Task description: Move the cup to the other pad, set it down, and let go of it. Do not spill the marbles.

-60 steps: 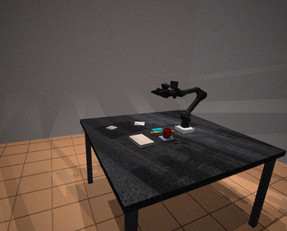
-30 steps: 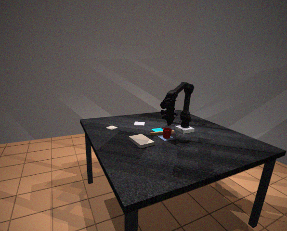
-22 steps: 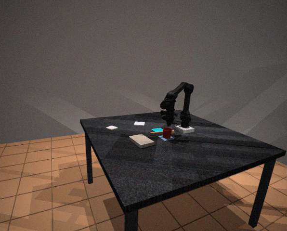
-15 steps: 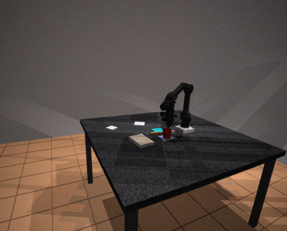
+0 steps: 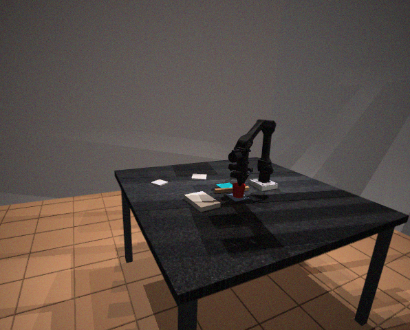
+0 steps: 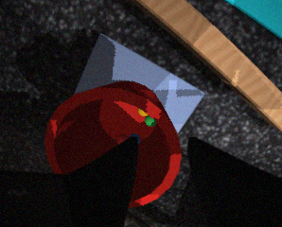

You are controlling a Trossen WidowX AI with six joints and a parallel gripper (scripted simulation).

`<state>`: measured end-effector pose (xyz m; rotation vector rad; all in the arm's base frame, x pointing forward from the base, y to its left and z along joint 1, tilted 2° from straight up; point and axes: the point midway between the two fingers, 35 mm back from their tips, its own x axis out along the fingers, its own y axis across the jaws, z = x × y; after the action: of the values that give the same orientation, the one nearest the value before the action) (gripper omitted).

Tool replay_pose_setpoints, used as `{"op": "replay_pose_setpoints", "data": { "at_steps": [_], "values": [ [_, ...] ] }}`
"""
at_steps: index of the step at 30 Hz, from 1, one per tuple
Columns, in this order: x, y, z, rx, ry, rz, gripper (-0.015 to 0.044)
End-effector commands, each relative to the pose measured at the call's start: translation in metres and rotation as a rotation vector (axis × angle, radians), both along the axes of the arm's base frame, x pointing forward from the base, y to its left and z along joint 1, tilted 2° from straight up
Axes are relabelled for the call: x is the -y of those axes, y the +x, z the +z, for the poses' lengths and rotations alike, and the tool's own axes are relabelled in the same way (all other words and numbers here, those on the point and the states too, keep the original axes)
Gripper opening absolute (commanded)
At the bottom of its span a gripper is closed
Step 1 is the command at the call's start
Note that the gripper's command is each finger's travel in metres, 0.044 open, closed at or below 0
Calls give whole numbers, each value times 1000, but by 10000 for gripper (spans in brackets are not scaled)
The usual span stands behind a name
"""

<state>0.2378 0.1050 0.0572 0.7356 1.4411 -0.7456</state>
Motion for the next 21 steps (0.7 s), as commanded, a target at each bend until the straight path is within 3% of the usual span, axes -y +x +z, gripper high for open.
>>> {"op": "replay_pose_setpoints", "data": {
  "at_steps": [1, 17, 21],
  "values": [
    [2, -2, -9, -8, -9, -4, 148],
    [2, -4, -24, -8, -9, -4, 148],
    [1, -2, -22, -6, -3, 0, 62]
  ]
}}
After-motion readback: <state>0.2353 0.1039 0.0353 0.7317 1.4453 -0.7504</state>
